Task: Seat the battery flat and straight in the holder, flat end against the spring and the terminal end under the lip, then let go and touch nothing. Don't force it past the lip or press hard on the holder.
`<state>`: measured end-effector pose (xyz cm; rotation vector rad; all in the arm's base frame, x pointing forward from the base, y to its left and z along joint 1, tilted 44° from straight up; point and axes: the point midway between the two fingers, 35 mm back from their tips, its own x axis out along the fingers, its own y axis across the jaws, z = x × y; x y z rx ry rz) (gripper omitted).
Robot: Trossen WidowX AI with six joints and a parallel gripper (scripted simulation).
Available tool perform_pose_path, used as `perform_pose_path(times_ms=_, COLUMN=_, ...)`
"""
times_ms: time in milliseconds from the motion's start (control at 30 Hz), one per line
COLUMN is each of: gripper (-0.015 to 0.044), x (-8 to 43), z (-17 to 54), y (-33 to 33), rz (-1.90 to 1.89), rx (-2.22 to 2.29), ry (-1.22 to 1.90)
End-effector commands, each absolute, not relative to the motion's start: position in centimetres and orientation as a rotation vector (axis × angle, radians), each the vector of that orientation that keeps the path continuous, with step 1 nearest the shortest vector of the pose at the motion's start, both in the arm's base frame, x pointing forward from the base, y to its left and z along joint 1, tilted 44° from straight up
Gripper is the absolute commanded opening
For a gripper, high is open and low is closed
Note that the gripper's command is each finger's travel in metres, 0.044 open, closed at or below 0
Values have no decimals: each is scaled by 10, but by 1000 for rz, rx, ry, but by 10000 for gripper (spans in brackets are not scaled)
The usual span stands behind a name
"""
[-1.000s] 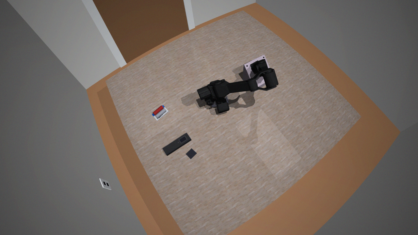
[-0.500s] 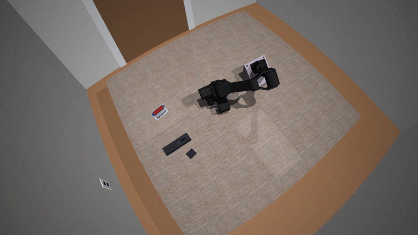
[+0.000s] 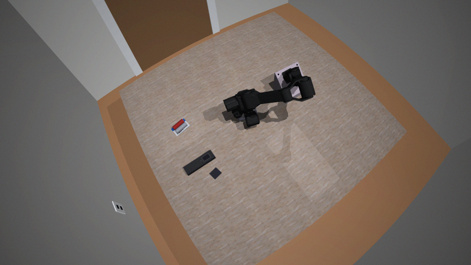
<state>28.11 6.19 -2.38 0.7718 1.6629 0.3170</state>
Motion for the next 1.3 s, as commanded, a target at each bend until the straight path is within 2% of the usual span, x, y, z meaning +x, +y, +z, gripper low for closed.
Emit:
perform_pose_path(times_ms=0, gripper=178, x=282, z=-17, y=55, rz=317, rx=768, ry=1658)
perform_pose_path(times_ms=200, gripper=178, x=282, z=-16, y=54, rz=317, rx=768, ry=1658)
perform_pose_path(times_ms=533, gripper=440, x=279, z=35, y=3, rz=314, rx=765, ry=1659)
perform_pose_path(times_ms=1267, gripper=440, x=280, z=35, y=1, rz=314, rx=765, ry=1659)
